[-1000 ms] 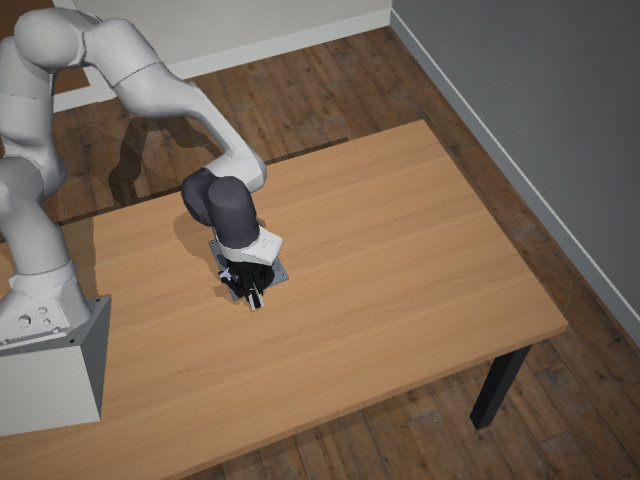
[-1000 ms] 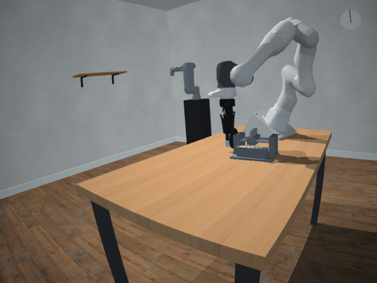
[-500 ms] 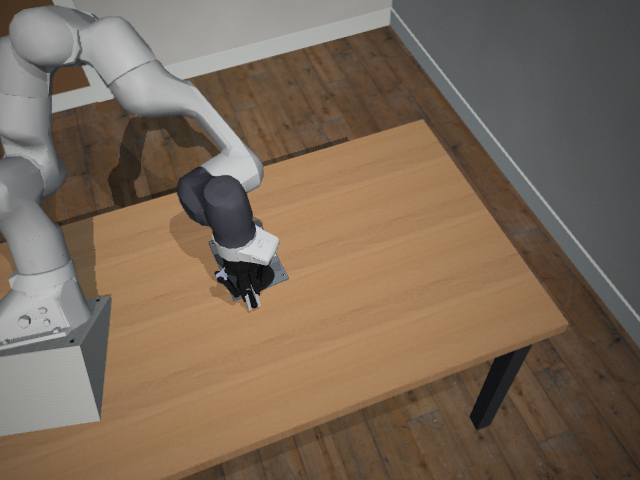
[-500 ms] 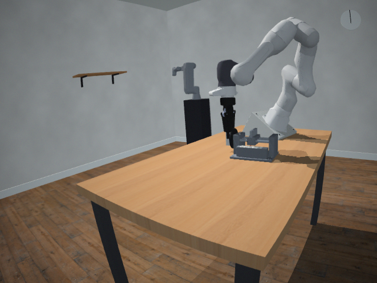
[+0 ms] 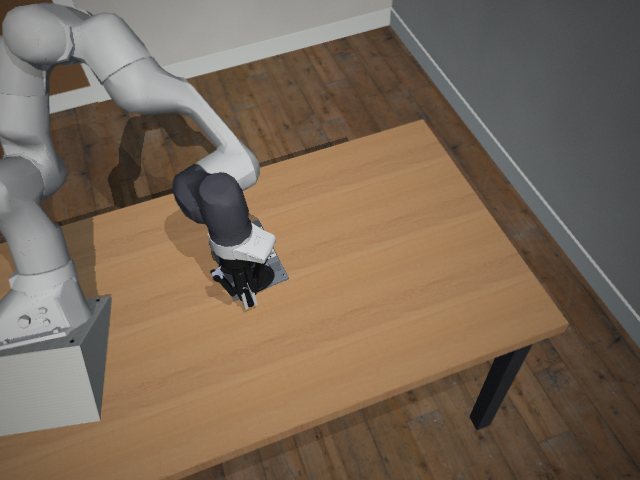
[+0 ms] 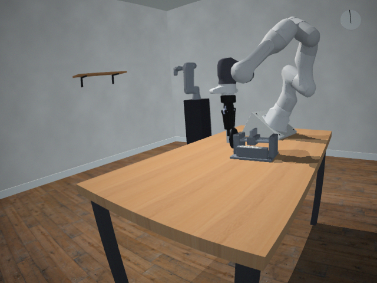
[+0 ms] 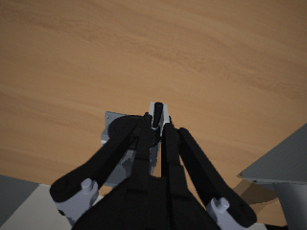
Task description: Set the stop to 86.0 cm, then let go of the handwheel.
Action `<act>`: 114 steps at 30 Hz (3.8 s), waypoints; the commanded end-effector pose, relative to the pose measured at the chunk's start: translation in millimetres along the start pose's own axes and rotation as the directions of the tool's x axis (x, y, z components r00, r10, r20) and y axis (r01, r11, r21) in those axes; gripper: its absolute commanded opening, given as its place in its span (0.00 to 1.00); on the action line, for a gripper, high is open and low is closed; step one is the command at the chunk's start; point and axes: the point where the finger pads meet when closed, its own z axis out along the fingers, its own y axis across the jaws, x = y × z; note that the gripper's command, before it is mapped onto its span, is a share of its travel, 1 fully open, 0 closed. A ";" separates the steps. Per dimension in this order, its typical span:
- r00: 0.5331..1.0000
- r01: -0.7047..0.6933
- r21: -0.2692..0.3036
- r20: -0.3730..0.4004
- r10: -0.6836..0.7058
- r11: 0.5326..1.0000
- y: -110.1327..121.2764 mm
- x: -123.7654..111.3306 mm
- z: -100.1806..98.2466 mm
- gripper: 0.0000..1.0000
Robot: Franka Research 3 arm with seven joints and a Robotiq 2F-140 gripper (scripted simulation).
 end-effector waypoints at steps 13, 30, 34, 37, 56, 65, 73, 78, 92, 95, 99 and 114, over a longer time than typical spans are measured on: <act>1.000 0.001 0.000 0.003 -0.001 1.000 0.0 -0.2 -24.5 0.04; 1.000 0.001 0.000 0.003 -0.001 1.000 -19.2 -0.2 -44.3 0.04; 1.000 0.001 0.000 0.003 -0.001 1.000 -25.2 -0.2 -46.2 0.04; 1.000 0.001 0.000 0.003 -0.001 1.000 -30.0 -0.2 -47.0 0.04; 1.000 0.001 0.000 0.003 -0.001 1.000 -60.1 -0.2 -34.2 0.04; 1.000 0.001 0.000 0.003 -0.001 1.000 -67.5 -0.3 -18.3 0.04; 1.000 0.001 0.000 0.003 -0.001 1.000 -61.6 -0.3 9.0 0.04; 1.000 0.001 0.000 0.003 -0.001 1.000 -51.6 -0.3 18.3 0.04; 1.000 0.001 0.000 0.003 -0.001 1.000 -26.6 -0.3 23.0 0.04; 1.000 0.001 0.000 0.003 -0.001 1.000 -20.3 -0.3 21.3 0.04; 1.000 0.001 0.000 0.003 -0.001 1.000 -16.1 -0.3 19.4 0.04; 1.000 0.001 0.000 0.003 -0.001 1.000 2.4 -0.2 -8.4 0.04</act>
